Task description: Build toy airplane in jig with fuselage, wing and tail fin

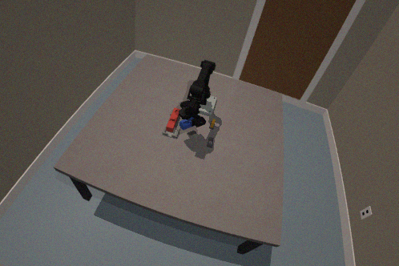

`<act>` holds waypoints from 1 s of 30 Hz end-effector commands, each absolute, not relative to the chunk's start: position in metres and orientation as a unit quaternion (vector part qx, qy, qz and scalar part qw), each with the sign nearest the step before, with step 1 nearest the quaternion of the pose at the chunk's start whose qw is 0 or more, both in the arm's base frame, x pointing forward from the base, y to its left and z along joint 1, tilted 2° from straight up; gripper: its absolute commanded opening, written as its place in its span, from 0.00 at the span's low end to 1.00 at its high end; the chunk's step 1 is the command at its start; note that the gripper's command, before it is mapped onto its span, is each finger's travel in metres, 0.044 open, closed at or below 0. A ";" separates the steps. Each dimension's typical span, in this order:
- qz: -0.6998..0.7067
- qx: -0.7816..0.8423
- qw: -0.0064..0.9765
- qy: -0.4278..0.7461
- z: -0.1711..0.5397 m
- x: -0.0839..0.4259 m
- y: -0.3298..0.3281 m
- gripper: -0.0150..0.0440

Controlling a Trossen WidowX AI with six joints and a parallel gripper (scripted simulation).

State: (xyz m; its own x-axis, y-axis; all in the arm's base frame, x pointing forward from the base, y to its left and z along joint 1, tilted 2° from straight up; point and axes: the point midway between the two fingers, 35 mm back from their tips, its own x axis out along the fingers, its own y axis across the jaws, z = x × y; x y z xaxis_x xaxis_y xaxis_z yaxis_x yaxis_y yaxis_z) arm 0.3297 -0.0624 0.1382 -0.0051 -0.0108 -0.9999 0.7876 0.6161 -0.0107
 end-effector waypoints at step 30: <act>-0.490 0.475 0.521 0.513 0.121 0.278 -0.153 0.25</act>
